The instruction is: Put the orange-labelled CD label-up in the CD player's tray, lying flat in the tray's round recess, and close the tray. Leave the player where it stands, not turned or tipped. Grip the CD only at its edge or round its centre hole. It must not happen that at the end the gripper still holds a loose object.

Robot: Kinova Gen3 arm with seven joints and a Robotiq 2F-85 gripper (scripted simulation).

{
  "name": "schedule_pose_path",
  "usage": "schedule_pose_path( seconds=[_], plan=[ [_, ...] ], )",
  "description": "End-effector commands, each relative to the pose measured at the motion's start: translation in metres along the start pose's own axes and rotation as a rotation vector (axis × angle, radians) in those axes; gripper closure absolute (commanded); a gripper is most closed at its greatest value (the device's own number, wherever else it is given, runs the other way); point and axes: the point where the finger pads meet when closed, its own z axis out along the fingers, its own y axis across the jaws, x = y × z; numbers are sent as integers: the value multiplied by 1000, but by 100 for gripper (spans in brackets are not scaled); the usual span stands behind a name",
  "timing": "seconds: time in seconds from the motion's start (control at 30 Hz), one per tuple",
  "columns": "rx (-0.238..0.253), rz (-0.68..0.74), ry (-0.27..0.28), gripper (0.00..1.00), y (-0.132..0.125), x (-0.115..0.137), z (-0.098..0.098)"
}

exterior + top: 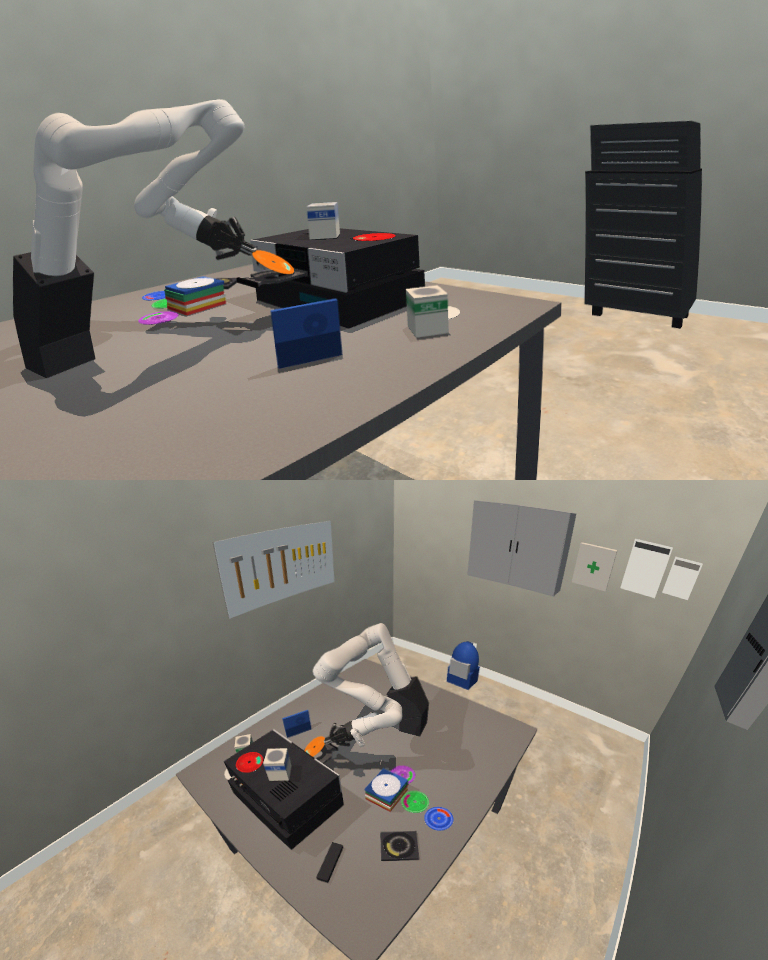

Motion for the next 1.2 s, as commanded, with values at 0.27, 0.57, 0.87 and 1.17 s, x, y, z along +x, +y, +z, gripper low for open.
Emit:
schedule_pose_path(
  seconds=[0.27,0.57,0.87,1.17],
  plan=[
    [-1,1,1,89,-2,1,1],
    [-1,1,1,89,-5,1,3],
    [-1,1,1,89,-5,1,3],
    [-1,1,1,89,-5,1,3]
  ],
)
